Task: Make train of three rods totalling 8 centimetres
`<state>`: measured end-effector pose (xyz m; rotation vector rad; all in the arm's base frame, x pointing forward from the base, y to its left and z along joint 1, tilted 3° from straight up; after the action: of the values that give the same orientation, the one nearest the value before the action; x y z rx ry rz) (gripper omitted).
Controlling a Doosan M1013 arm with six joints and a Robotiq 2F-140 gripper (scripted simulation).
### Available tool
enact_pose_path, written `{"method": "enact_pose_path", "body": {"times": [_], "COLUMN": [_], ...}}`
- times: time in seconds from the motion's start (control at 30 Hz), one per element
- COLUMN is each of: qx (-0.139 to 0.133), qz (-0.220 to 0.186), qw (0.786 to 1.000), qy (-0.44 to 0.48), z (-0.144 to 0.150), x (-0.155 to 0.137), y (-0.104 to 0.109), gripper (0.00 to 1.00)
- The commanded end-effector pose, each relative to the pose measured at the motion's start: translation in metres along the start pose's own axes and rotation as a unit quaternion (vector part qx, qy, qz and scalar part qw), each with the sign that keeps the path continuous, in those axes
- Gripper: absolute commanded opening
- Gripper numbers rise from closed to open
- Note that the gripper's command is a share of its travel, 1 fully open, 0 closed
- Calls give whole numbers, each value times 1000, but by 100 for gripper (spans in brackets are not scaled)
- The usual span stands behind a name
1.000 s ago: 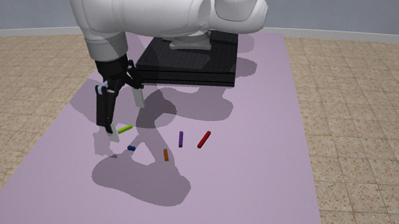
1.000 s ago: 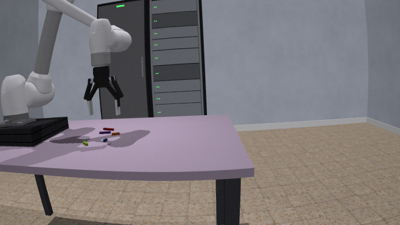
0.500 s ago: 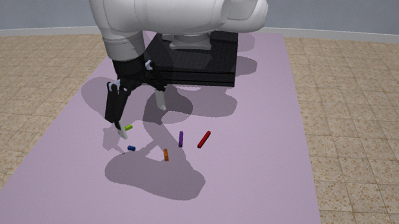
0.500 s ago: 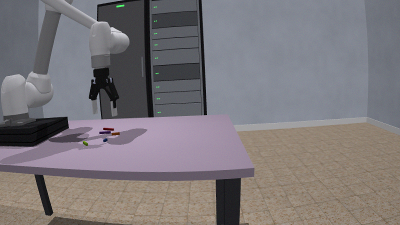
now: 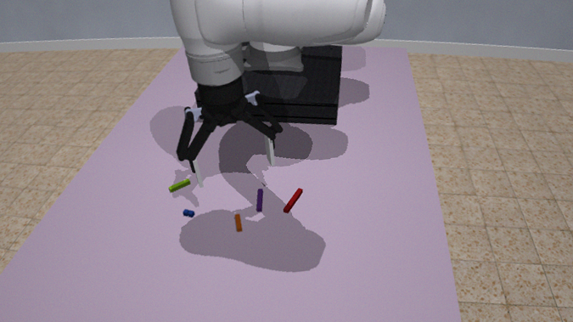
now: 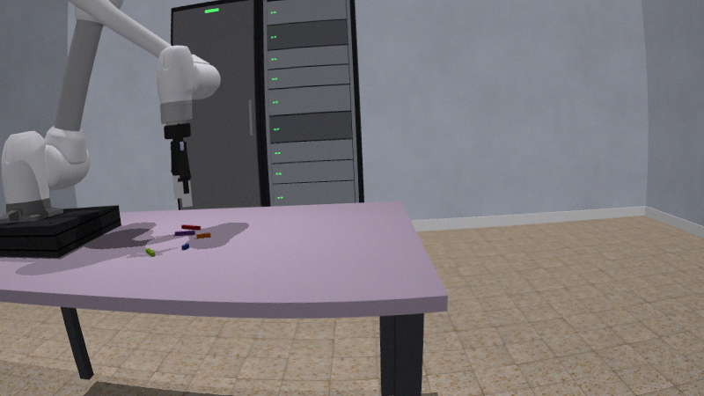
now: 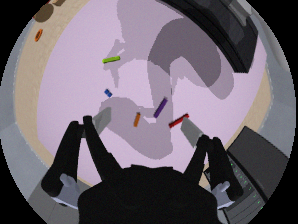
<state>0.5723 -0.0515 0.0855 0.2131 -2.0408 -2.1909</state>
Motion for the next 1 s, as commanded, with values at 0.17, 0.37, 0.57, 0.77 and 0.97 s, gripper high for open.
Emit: {"method": "enact_pose_path", "body": {"times": [0.17,0.37,0.57,0.77,0.97], "qx": [8,8,8,8,8], "qz": [2,2,2,2,2], "qw": [985,982,982,982,982], "qy": [-170,-187,-187,-187,-187], "z": [37,41,41,41,41], "x": [7,8,8,8,8], "y": [-6,-7,-7,-7,-7], "gripper": [100,15,15,15,15]}}
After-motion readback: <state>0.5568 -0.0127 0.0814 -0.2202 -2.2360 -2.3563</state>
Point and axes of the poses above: the point where the finger pads meet when closed, its own y axis back along the fingers, its own z axis across the jaws, x = y × z, the point moved 6 cm from there along y, back along the fingers, and after that the axes turned 12 degrees about -y, right-handed, at the moved point
